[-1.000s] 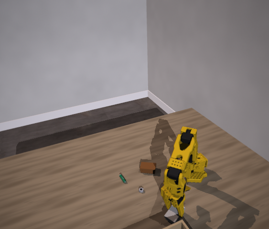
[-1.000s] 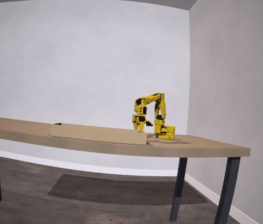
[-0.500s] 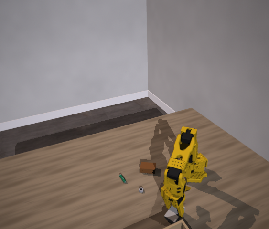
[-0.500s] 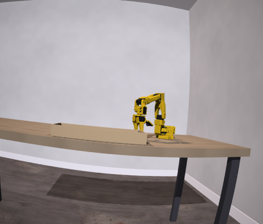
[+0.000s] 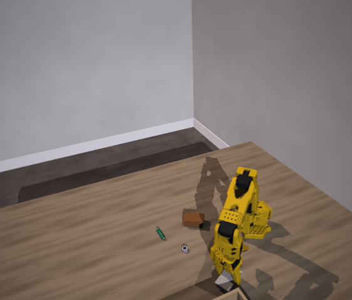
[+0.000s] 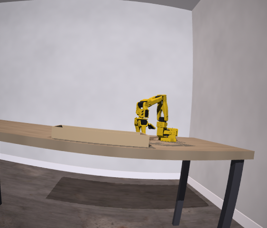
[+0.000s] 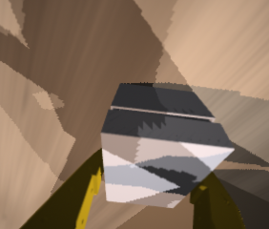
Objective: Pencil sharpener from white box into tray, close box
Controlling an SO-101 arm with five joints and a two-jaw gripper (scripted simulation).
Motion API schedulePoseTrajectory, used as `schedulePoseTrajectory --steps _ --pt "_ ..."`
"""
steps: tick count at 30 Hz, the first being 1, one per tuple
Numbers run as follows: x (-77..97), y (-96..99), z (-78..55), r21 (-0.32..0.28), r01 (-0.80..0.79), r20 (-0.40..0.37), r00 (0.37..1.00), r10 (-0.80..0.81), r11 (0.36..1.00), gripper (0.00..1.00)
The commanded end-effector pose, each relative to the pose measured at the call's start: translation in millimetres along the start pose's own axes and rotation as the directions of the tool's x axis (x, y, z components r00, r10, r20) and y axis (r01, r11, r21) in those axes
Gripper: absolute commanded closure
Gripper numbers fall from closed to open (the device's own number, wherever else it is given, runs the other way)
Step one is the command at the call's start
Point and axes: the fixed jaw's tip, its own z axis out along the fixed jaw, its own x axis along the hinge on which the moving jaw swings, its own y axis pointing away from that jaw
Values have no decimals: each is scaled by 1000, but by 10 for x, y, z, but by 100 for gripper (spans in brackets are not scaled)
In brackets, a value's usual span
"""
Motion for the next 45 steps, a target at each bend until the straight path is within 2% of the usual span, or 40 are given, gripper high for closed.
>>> schedulePoseTrajectory --steps 1,23,31,45 --pt "29 -1 -21 7 -2 -19 1000 2 1000 72" --pt "37 -5 -48 7 -2 -19 1000 2 1000 70" --pt "56 -14 -118 7 -2 -19 1000 2 1000 70" --pt "93 -37 -378 7 -2 -19 1000 2 1000 70"
